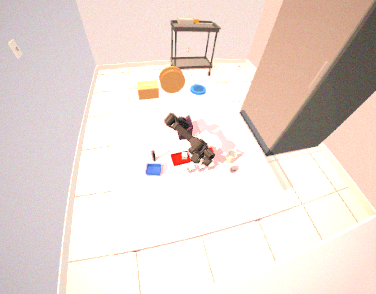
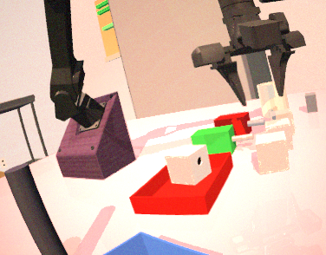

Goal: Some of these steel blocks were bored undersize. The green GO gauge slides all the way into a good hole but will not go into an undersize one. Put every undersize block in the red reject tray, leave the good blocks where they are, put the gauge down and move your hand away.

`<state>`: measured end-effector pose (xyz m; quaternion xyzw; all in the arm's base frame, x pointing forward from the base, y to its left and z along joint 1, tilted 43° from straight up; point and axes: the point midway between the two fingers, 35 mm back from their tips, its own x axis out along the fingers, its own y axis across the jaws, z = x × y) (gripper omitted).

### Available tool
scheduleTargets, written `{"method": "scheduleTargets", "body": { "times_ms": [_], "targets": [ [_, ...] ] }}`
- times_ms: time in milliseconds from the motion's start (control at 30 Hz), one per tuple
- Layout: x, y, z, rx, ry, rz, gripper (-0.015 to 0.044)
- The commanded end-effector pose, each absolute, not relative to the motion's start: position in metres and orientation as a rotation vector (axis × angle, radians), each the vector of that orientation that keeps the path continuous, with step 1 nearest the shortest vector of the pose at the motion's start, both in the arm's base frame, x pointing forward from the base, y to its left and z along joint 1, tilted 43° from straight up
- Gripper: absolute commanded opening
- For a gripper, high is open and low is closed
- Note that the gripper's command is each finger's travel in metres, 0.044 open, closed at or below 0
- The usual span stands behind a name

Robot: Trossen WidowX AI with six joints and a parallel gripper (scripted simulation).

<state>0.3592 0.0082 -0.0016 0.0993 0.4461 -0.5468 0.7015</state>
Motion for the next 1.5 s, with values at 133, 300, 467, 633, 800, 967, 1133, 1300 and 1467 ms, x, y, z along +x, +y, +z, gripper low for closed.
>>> {"method": "scheduleTargets", "body": {
  "times_ms": [133,300,467,633,800,967,1133,1300,1467],
  "targets": [
    [0.373,0.025,-0.02,0.556,0.742,-1.424,0.0325],
    [0.373,0.022,-0.024,0.556,0.742,-1.424,0.0325],
    [0.374,0.017,-0.03,0.556,0.742,-1.424,0.0325],
    [0.374,0.011,-0.036,0.556,0.742,-1.423,0.0325],
    [0.375,0.006,-0.042,0.556,0.742,-1.423,0.0325],
    [0.375,0.0,-0.048,0.556,0.742,-1.423,0.0325],
    [0.375,-0.005,-0.055,0.556,0.741,-1.423,0.0325],
    [0.375,-0.011,-0.061,0.555,0.741,-1.424,0.0325],
    [0.374,-0.016,-0.067,0.555,0.74,-1.424,0.0325]
  ]
}}
